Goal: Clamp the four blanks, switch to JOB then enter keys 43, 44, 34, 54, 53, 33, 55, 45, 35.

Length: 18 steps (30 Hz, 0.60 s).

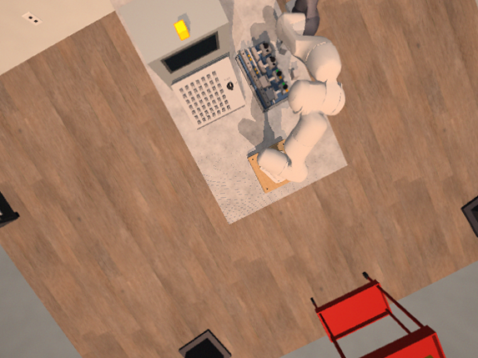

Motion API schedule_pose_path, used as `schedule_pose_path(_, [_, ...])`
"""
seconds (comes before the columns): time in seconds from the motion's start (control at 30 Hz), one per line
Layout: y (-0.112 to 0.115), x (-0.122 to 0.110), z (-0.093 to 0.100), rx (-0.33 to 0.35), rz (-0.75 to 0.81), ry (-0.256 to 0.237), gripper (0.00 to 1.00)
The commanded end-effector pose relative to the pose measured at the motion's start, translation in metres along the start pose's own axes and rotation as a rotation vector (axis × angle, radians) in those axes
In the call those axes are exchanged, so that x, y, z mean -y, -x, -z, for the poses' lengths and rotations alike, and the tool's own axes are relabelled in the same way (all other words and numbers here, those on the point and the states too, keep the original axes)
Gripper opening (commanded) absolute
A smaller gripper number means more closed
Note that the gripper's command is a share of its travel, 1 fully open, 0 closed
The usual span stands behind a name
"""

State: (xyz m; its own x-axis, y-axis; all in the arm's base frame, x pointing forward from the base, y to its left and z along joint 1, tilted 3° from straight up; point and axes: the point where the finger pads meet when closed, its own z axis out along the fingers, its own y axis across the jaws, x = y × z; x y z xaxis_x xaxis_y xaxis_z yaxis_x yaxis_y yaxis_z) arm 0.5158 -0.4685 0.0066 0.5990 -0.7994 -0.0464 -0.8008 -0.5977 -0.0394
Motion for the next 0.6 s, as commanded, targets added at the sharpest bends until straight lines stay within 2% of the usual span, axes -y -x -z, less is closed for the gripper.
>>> schedule_pose_path(0.0, [0.0,0.0,0.006,-0.001,-0.005,0.001,0.0])
schedule_pose_path(0.1, [0.0,0.0,0.012,-0.001,-0.005,0.001,0.0])
schedule_pose_path(0.23, [0.0,0.0,0.029,-0.001,-0.005,0.001,0.0])
schedule_pose_path(0.53, [0.0,0.0,0.091,-0.001,-0.005,0.001,0.0])
schedule_pose_path(0.57, [0.0,0.0,0.091,-0.001,-0.005,0.001,0.0])
